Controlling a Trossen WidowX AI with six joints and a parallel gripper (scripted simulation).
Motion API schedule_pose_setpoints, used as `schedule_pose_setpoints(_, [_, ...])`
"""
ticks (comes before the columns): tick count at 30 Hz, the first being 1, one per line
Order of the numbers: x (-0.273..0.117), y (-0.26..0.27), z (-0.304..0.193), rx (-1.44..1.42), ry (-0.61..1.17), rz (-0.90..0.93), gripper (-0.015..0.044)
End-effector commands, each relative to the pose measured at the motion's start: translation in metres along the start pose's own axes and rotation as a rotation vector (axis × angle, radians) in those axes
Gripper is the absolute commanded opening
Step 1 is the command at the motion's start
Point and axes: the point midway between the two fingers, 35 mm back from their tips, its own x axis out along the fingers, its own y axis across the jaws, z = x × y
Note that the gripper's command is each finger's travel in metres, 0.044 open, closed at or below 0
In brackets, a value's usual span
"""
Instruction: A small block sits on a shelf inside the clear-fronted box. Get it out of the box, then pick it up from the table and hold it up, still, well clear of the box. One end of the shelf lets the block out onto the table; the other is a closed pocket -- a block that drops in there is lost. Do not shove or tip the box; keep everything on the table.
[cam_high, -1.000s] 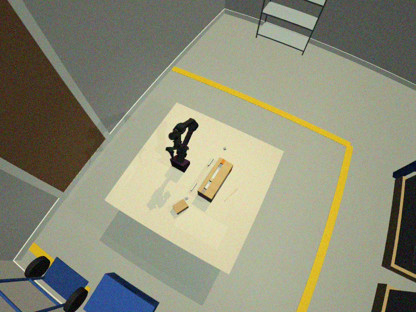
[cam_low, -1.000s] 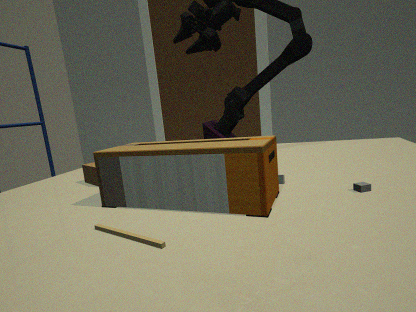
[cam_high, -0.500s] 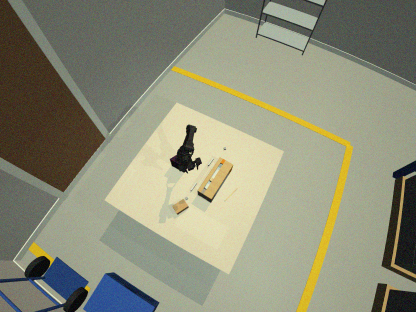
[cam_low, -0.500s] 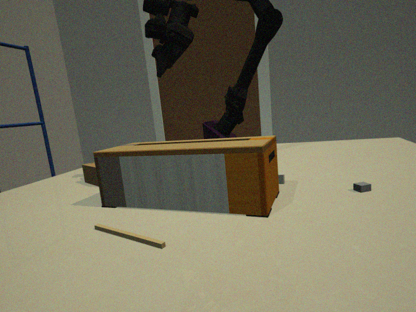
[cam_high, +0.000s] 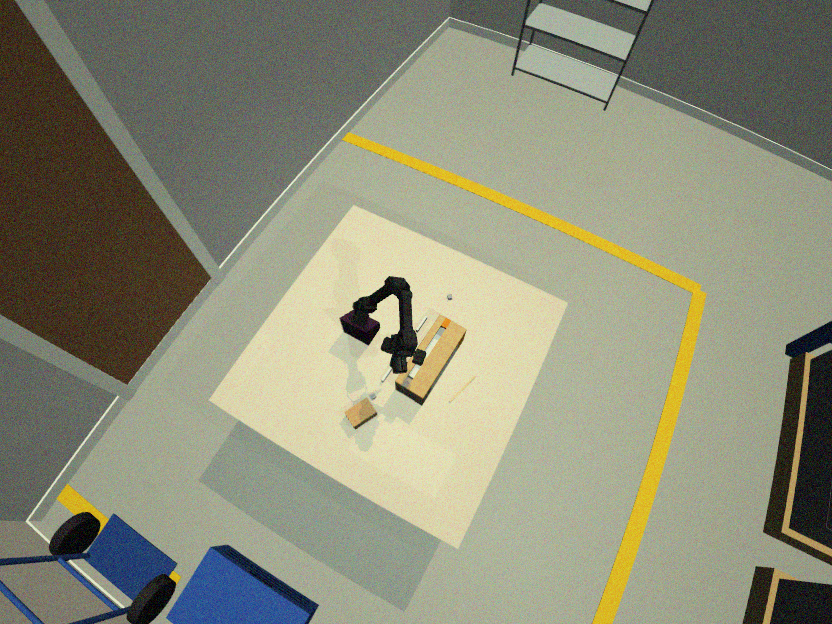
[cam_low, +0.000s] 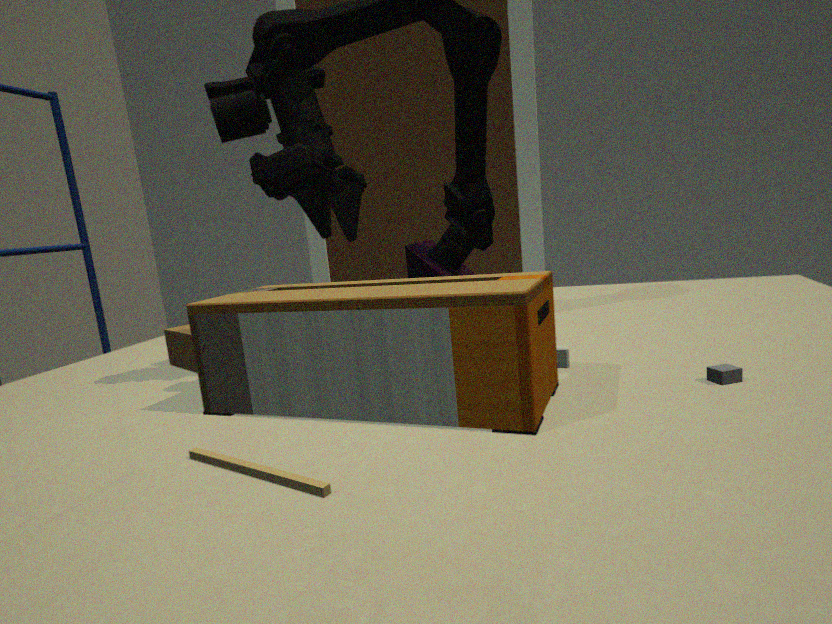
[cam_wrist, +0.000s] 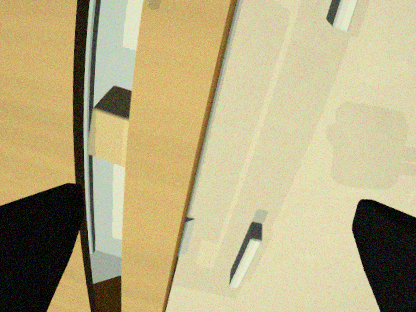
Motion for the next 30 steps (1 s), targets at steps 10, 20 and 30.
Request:
schedule_pose_setpoints(10, [0.028, 0.007, 0.000, 0.163, 0.075, -0.065, 0.0400])
schedule_pose_setpoints(20, [0.043, 0.007, 0.005, 0.163, 0.074, -0.065, 0.0400])
schedule_pose_setpoints(30, [0.059, 0.006, 0.010, 0.163, 0.074, -0.064, 0.0400])
